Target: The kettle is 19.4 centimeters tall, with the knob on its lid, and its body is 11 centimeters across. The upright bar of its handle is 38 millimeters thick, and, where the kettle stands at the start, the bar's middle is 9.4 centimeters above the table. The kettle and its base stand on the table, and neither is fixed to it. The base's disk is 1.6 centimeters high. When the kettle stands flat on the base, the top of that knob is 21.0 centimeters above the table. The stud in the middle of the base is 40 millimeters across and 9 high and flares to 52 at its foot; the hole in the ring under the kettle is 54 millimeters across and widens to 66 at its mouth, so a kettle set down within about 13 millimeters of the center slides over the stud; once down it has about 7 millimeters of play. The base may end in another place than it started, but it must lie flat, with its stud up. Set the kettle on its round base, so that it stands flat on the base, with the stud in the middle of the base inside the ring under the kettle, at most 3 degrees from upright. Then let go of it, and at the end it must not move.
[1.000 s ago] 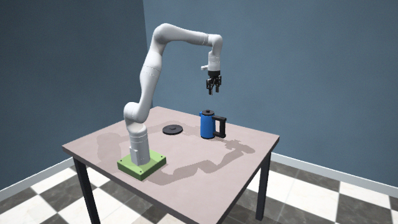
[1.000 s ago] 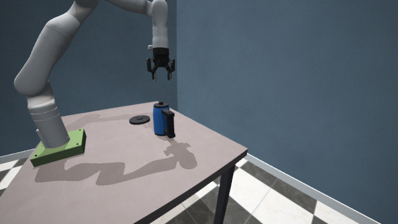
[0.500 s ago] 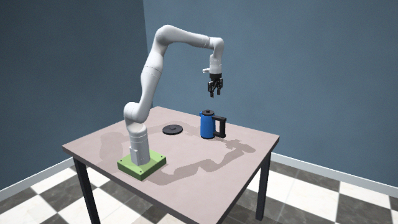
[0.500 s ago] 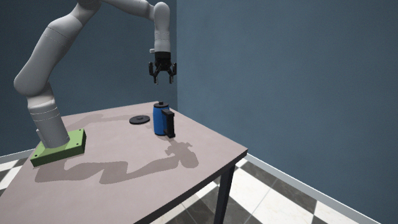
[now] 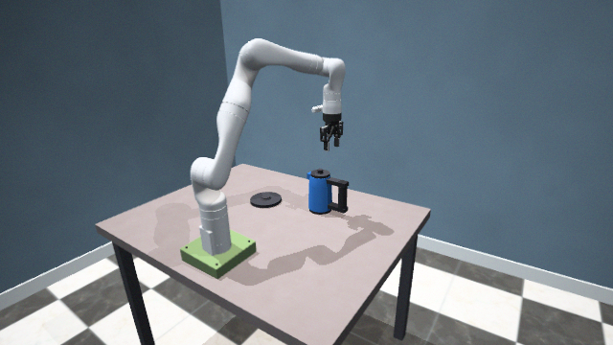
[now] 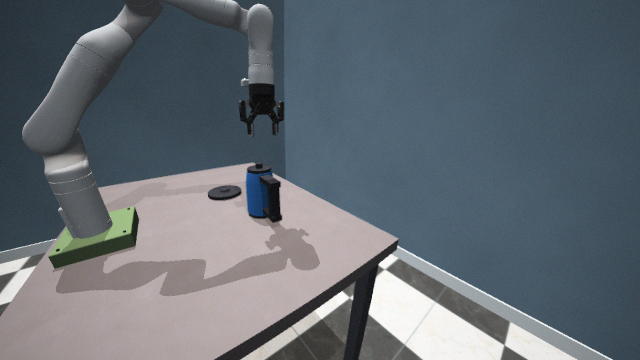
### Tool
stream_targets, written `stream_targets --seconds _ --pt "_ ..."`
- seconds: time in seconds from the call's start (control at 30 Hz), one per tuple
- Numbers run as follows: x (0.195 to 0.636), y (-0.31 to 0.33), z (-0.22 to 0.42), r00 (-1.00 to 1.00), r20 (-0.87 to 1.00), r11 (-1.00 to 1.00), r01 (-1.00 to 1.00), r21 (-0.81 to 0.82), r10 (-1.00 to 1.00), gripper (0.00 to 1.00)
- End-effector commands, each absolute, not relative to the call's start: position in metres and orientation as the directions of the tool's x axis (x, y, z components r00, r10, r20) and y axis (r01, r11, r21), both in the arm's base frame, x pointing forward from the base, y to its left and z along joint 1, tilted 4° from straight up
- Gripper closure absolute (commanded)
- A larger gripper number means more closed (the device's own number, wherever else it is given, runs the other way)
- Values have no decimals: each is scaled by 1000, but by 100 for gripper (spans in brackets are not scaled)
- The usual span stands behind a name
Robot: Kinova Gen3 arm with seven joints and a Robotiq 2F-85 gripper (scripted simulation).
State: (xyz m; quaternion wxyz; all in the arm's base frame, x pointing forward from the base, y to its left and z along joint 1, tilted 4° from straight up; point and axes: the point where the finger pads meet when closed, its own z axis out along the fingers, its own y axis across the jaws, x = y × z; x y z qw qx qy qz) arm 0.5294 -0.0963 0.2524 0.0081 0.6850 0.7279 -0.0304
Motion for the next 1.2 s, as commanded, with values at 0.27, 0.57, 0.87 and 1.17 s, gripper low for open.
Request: stream_targets --seconds 0.27,0.57,0.87,1.17 --pt "530 -96 253 -61 -54 60 998 -31 997 20" --pt "530 -96 253 -61 -54 60 998 -31 997 20" --pt "530 -96 253 -61 -54 60 998 -31 997 20" --pt "529 -97 246 -61 -54 60 998 -31 997 20"
